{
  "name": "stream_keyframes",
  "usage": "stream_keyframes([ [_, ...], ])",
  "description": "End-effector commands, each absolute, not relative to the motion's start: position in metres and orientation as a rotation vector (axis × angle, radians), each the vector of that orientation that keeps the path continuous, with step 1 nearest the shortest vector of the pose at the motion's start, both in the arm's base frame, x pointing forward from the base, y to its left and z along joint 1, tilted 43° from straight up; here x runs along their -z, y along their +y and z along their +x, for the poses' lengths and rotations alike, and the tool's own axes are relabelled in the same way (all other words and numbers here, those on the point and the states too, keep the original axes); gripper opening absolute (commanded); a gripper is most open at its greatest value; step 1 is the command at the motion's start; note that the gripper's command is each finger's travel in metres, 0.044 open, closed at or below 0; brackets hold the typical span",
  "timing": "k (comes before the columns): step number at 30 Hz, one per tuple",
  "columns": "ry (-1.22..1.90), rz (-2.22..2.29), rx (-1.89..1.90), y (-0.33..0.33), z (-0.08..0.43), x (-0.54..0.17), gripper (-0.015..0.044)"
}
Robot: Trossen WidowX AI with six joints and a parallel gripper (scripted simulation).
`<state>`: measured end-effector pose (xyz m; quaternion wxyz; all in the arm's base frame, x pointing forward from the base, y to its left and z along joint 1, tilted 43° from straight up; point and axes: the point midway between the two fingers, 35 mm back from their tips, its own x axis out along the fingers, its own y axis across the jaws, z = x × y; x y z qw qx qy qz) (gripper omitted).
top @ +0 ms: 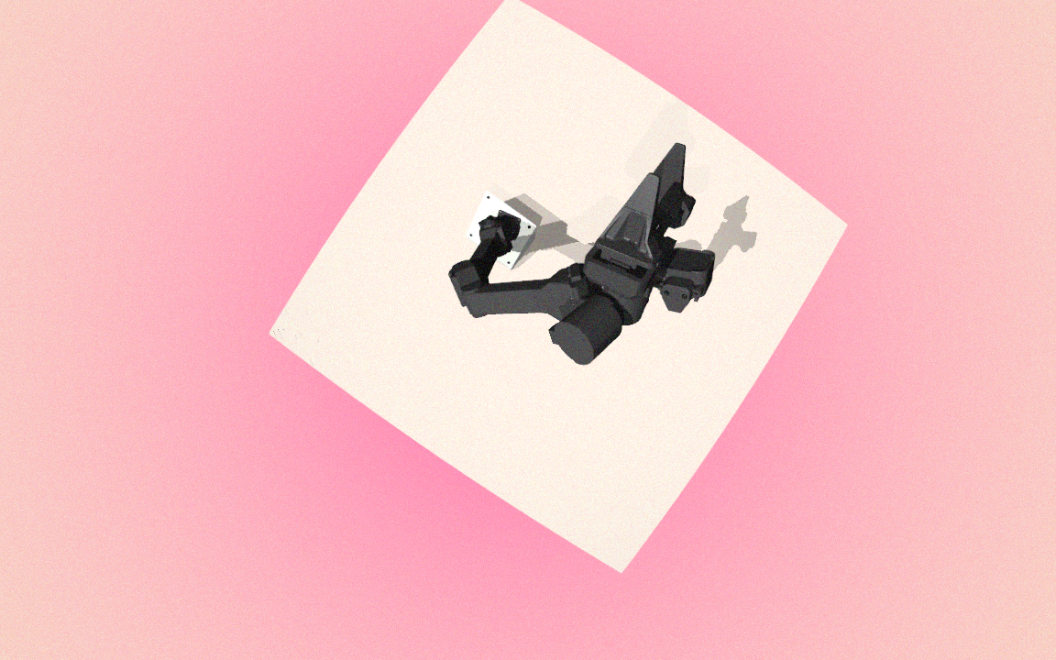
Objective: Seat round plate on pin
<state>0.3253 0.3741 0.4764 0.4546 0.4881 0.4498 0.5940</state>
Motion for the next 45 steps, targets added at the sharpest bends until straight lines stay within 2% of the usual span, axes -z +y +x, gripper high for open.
stream_keyframes([
  [1,1.104,1.216,-1.442,0.374,0.331,-0.472,0.0374],
  [4,1.046,1.306,-1.165,0.37,0.389,-0.417,0.0295],
  [9,1.012,1.323,-0.954,0.36,0.425,-0.37,0.0164],
  [15,0.976,1.251,-0.538,0.319,0.476,-0.269,0.0006],
  [22,0.995,1.049,-0.134,0.254,0.494,-0.163,0.0],
  [28,1.066,0.787,0.176,0.187,0.477,-0.082,0.0],
  [33,1.154,0.536,0.383,0.13,0.447,-0.032,0.0],
  [37,1.279,0.22,0.566,0.069,0.404,0.004,0.0],
  [45,1.561,-0.409,0.745,-0.025,0.323,0.02,0.0],
])
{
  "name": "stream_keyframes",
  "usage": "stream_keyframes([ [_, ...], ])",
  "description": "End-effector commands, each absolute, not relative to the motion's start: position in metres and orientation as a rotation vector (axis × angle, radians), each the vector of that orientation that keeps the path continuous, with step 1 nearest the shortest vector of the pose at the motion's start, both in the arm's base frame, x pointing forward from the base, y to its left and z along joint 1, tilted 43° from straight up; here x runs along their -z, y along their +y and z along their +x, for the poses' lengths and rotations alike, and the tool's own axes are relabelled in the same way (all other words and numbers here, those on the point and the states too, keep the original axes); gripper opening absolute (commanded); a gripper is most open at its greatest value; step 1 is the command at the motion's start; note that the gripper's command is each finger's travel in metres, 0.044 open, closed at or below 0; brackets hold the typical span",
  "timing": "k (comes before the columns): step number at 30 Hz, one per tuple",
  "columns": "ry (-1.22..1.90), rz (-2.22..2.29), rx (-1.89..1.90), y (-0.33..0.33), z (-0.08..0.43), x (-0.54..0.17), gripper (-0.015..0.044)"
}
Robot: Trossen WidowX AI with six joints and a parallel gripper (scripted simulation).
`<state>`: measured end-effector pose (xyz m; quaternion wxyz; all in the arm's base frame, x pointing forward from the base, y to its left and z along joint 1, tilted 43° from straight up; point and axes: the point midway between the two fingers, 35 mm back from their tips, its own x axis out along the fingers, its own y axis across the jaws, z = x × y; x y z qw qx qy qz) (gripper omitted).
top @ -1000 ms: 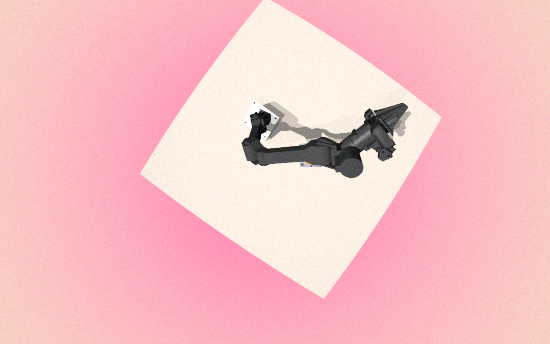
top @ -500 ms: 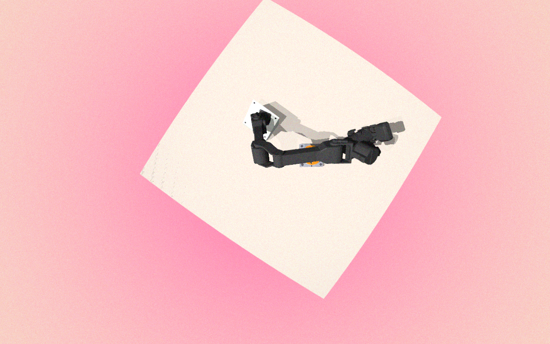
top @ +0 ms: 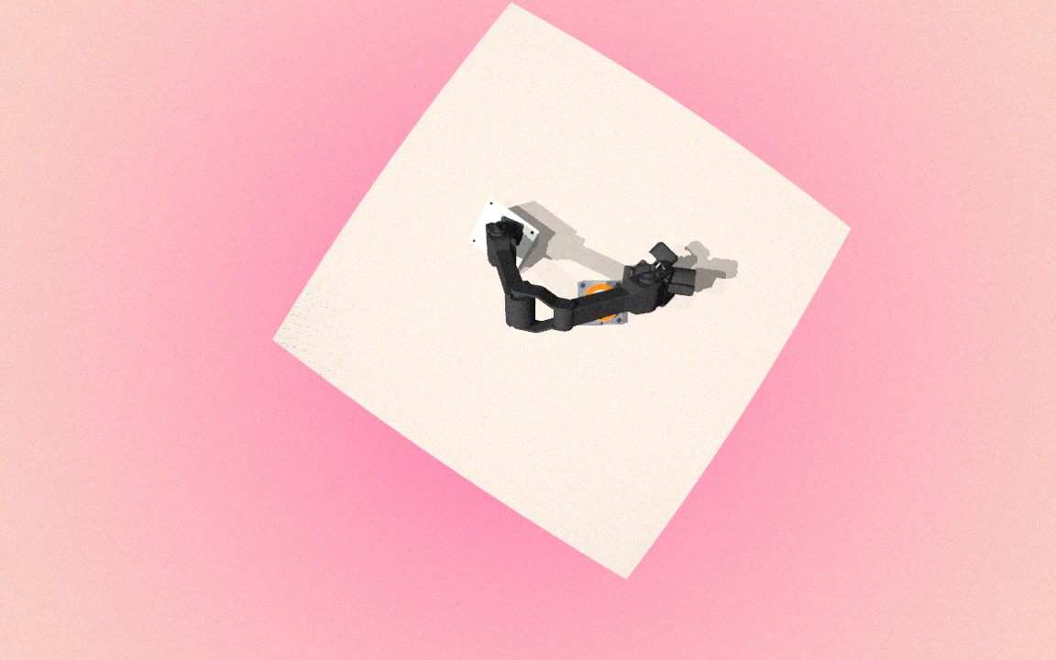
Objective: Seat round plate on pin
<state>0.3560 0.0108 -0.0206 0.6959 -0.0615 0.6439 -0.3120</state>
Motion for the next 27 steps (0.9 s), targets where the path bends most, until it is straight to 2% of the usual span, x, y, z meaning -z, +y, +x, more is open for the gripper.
stream_keyframes([
  [1,1.572,-0.432,0.747,-0.028,0.32,0.02,0.0],
  [12,1.572,-0.432,0.747,-0.028,0.318,0.021,0.0],
  [27,1.571,-0.433,0.749,-0.06,0.311,0.055,0.0],
])
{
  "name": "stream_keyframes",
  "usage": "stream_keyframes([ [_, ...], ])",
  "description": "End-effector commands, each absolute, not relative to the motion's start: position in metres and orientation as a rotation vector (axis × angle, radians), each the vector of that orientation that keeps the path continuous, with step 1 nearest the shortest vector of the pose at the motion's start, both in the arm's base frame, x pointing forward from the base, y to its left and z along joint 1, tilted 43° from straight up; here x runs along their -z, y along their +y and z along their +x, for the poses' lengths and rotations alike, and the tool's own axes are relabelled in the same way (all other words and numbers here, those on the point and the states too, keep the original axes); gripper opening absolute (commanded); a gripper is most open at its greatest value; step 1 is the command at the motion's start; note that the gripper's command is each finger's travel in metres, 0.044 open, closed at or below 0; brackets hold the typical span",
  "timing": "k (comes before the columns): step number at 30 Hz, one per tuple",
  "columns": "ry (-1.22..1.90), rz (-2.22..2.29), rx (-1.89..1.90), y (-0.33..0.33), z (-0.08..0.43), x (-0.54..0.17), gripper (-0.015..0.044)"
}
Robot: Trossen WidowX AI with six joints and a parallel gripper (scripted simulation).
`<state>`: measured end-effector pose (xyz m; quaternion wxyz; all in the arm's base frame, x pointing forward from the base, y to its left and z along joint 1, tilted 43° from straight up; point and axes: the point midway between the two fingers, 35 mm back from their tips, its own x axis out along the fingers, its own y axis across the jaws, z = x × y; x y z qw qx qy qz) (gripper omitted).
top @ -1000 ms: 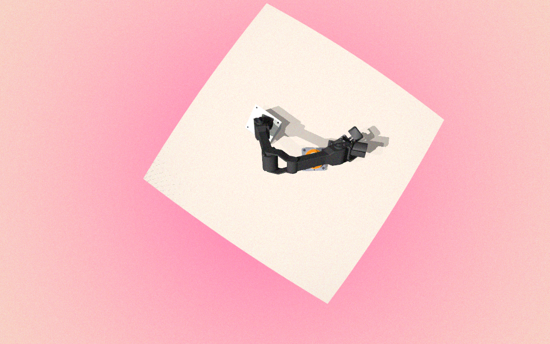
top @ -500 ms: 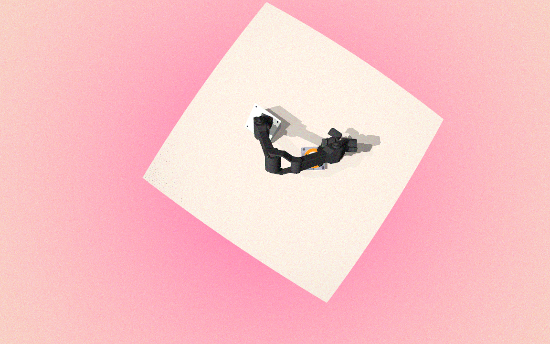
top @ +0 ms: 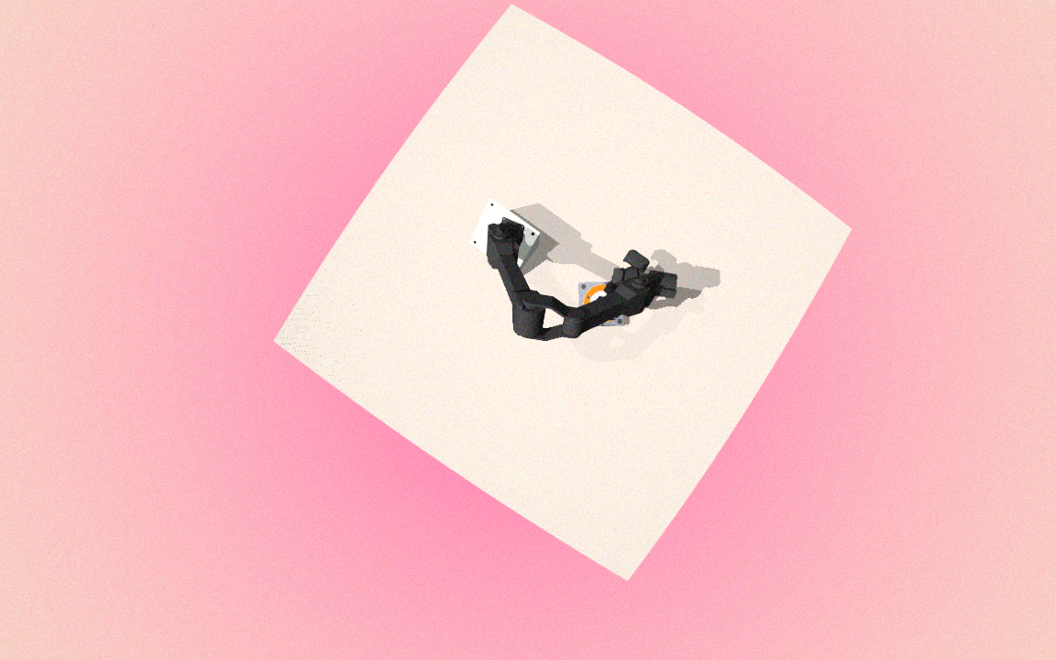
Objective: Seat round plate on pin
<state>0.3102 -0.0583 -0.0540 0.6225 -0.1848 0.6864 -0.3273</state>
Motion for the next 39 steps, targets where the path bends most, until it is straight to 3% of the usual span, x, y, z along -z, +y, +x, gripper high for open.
stream_keyframes([
  [1,1.571,-0.433,0.749,-0.06,0.312,0.055,0.0],
  [39,1.57,-0.433,0.75,-0.068,0.327,0.053,0.0],
])
